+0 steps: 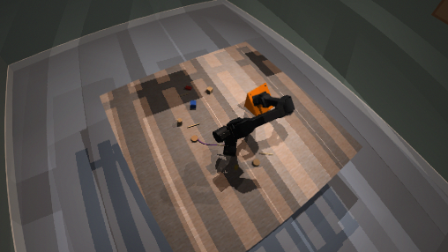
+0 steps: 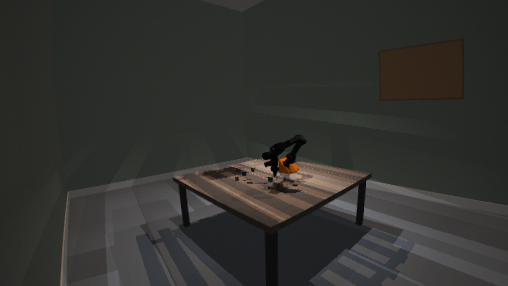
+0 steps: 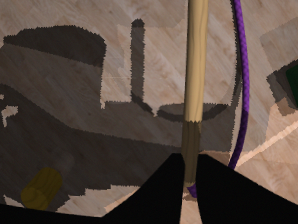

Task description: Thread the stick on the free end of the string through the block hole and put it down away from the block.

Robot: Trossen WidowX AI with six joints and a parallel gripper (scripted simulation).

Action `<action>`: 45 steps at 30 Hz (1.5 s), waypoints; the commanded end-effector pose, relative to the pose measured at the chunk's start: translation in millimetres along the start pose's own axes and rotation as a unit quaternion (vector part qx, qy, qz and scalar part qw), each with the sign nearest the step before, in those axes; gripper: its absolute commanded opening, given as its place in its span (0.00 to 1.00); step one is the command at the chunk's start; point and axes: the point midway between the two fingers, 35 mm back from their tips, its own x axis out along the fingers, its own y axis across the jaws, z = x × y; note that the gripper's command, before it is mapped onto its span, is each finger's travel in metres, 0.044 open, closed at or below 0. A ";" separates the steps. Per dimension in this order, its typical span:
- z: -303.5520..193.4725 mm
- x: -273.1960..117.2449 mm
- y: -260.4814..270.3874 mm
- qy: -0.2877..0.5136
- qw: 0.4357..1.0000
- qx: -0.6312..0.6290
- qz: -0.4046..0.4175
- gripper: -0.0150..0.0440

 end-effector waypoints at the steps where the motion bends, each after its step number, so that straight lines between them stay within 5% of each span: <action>1: 4.3 -1.1 3.4 -0.002 0.997 0.081 0.001 0.25; 25: 21.9 -0.3 10.5 -0.002 0.875 0.484 0.003 0.25; 45: 15.9 -0.4 24.5 -0.003 0.870 0.493 0.003 0.25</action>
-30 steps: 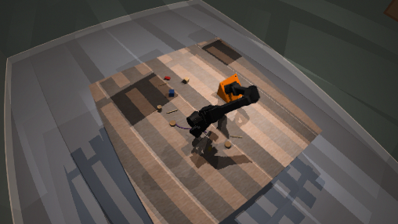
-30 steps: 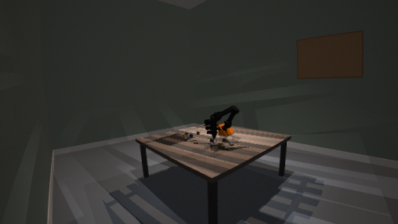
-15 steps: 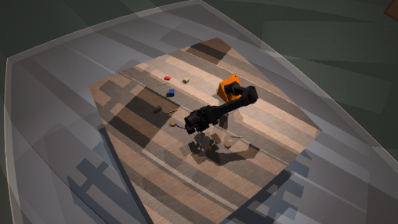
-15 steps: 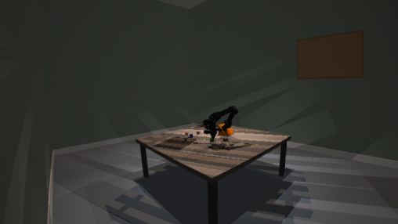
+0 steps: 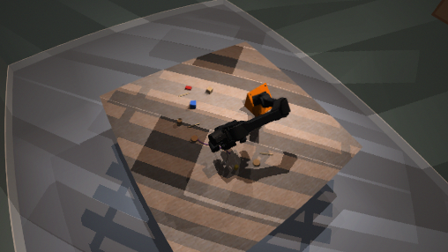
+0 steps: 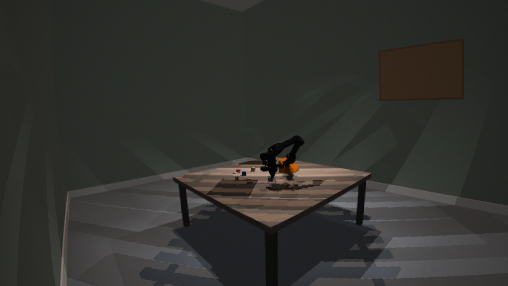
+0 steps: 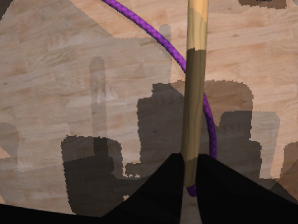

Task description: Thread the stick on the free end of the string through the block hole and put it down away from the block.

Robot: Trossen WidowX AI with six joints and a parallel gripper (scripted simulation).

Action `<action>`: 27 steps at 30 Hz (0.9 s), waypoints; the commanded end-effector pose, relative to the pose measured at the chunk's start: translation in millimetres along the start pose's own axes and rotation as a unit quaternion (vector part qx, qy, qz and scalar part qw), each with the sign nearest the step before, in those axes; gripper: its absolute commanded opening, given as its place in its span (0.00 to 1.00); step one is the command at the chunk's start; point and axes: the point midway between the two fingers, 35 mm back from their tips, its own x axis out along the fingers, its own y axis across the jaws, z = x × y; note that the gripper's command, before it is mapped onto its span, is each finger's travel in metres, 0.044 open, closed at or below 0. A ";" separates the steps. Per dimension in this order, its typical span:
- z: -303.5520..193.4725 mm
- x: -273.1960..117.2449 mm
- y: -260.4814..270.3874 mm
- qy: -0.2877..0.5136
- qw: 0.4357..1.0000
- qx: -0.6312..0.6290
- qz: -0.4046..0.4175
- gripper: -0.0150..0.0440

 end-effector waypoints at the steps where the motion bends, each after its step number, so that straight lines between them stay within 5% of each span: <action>1: -7.0 -1.8 2.2 -0.001 1.000 0.000 0.003 0.25; 27: -40.9 -2.4 2.5 0.000 1.000 -0.002 0.004 0.25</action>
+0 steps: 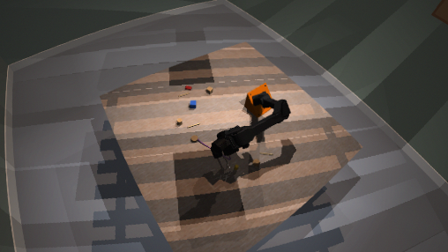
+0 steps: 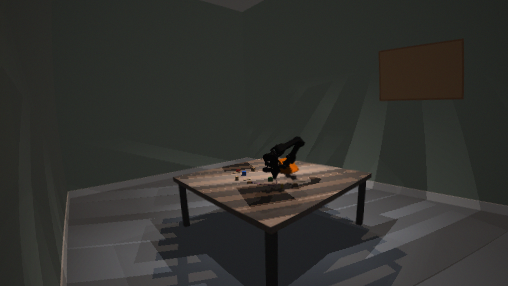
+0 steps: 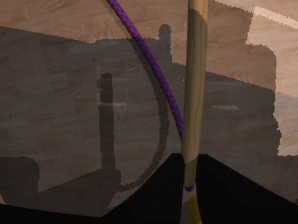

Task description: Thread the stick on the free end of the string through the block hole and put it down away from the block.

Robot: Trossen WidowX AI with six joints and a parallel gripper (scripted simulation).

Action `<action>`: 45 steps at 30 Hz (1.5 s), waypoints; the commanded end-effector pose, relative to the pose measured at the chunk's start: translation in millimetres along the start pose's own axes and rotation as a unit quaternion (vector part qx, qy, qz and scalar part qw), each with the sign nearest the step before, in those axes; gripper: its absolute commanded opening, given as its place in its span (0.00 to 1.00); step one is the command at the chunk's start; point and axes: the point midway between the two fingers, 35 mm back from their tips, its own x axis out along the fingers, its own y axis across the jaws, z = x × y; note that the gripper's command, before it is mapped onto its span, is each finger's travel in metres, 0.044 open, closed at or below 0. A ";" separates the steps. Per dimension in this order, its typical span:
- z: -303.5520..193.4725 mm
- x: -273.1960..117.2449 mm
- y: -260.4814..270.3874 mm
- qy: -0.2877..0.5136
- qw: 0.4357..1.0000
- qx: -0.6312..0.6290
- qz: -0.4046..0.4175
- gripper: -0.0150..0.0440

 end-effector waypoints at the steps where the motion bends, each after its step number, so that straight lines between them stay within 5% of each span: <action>1: -7.5 -1.9 1.2 0.000 1.000 0.000 0.003 0.25; 45: -24.1 14.3 -15.7 0.005 1.000 0.001 0.002 0.25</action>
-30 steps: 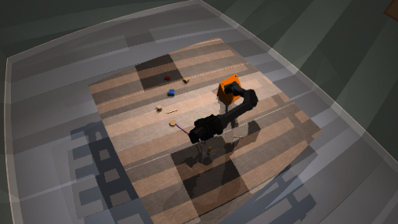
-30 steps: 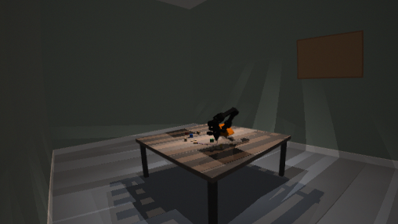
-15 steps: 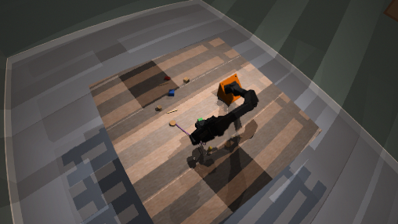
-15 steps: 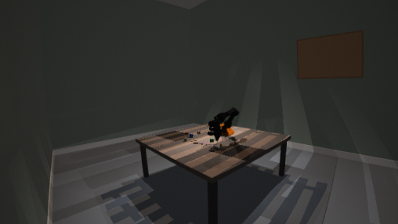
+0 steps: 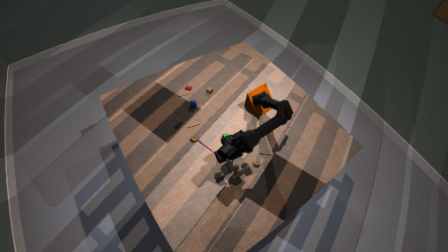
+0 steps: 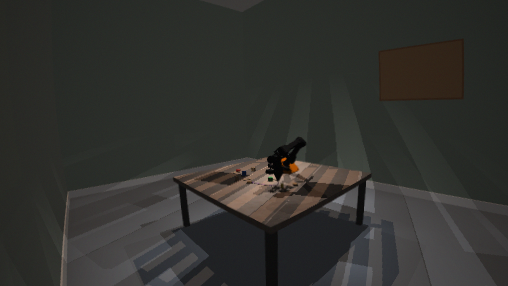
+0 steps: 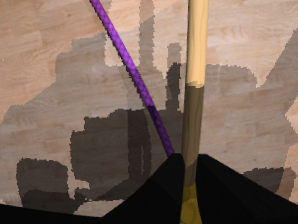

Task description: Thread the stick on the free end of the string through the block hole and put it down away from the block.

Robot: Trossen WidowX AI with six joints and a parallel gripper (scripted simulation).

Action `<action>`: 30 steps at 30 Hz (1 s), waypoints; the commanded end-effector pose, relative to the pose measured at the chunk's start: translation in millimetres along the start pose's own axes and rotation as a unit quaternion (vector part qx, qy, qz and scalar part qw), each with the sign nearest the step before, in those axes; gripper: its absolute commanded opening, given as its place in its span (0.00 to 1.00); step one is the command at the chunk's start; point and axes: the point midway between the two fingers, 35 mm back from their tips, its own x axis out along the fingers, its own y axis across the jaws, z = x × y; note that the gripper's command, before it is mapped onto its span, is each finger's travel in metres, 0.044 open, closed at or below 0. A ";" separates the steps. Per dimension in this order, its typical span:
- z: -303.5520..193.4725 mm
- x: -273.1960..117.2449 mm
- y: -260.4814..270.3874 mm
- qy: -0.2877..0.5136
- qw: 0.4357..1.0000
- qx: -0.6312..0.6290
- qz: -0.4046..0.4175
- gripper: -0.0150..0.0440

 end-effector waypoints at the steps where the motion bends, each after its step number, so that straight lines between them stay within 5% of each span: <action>1: 2.3 3.5 -5.1 0.001 1.000 0.002 -0.001 0.25; 30: 16.4 26.6 -29.5 -0.001 1.000 0.003 -0.002 0.25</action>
